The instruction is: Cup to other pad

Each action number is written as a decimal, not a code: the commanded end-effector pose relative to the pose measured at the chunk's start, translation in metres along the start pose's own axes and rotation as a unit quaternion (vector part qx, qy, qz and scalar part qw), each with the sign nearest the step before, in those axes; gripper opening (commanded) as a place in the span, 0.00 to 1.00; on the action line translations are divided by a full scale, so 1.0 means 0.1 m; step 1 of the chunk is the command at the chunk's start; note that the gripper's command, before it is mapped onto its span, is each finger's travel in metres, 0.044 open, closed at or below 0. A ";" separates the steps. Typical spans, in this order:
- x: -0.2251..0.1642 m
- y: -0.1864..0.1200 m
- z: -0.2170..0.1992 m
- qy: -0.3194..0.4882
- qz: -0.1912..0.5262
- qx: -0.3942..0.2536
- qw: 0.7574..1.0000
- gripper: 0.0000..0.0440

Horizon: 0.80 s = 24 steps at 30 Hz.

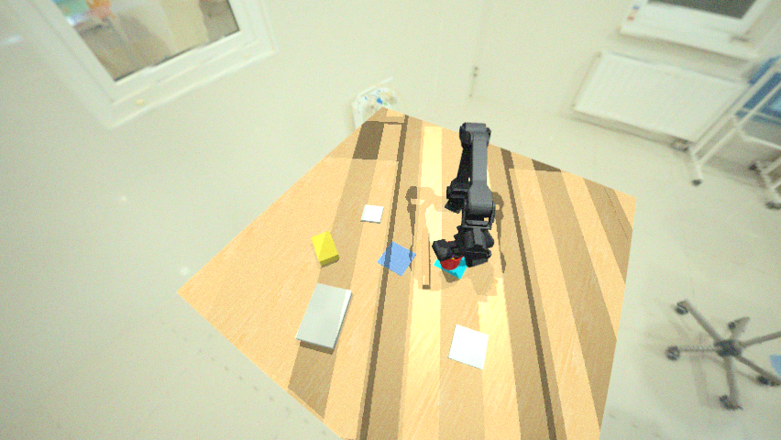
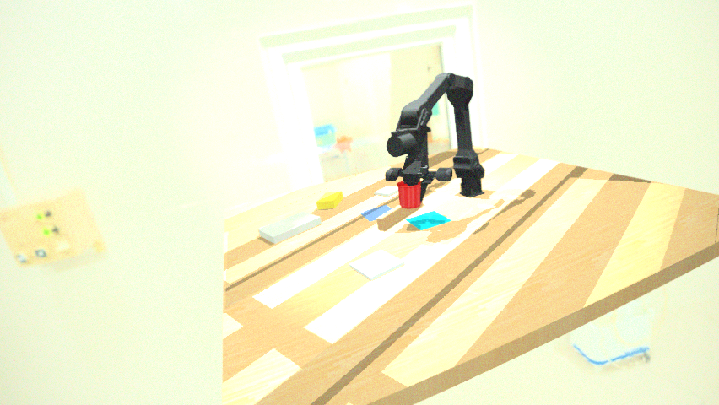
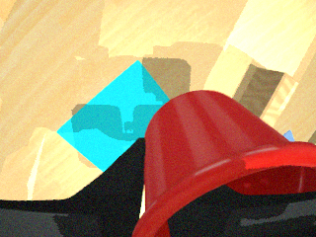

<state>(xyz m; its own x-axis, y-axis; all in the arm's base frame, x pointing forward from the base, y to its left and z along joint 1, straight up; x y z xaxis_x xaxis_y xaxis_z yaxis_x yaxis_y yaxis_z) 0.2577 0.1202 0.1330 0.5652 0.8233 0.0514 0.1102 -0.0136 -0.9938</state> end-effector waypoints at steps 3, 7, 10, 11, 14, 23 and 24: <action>-0.05 0.12 0.09 0.003 0.000 -0.004 1.000 0.00; -0.08 0.21 0.15 0.006 -0.001 -0.005 1.000 0.00; -0.11 0.27 0.20 0.008 -0.002 -0.006 1.000 0.00; -0.12 0.30 0.22 0.009 -0.001 -0.006 1.000 0.00; -0.15 0.36 0.26 0.011 0.000 -0.006 1.000 0.00; -0.23 0.51 0.34 0.016 -0.002 -0.010 1.000 0.06; -0.23 0.52 0.34 0.017 -0.004 -0.011 1.000 0.08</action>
<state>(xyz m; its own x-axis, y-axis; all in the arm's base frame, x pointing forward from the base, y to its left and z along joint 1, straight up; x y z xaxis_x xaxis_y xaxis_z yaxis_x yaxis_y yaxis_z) 0.2238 0.1210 0.0796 0.5880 0.8070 0.0546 0.1203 -0.0206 -0.9925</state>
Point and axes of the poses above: the point midway between the two fingers, 35 mm back from their tips, its own y axis out along the fingers, its own z axis across the jaws, x = y × z, the point moved 2 cm from there along -y, back along the fingers, and after that the axes turned 5 degrees about -y, right-handed, at the moved point
